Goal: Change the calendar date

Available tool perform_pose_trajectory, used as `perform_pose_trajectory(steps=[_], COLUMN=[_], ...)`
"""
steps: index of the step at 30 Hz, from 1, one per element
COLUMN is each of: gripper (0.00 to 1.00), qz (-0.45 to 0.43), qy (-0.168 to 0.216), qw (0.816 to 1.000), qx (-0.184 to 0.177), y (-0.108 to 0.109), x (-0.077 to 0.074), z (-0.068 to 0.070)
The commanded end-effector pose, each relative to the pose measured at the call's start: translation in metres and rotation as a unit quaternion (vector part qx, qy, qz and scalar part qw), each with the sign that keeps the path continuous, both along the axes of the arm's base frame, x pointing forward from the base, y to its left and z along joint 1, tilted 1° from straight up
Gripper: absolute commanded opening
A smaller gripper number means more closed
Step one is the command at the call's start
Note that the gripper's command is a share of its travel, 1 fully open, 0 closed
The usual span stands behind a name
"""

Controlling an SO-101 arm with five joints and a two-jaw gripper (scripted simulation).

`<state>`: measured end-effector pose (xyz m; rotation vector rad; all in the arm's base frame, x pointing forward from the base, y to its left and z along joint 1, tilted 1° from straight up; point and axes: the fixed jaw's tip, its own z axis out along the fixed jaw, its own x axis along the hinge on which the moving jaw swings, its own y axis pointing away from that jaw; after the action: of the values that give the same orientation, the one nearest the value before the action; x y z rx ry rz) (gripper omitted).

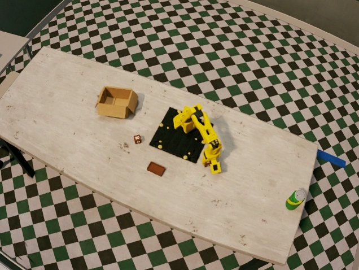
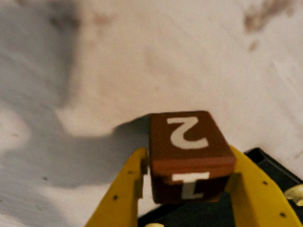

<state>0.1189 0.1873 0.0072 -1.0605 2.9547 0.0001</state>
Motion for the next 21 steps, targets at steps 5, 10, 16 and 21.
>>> perform_pose_trajectory(steps=[5, 10, 16, 21], gripper=[0.17, 0.11, 0.06, 0.02], qz=[0.0, 0.0, 0.0, 0.0], qy=[0.001, 0.001, 0.001, 0.001], qw=[1.0, 1.0, 1.0, 1.0], qx=[0.0, 0.0, 0.0, 0.0], y=[-0.0023, -0.0023, -0.0023, -0.0023], x=[0.0001, 0.0001, 0.0001, 0.0001], z=[-0.0007, -0.0007, -0.0007, -0.0007])
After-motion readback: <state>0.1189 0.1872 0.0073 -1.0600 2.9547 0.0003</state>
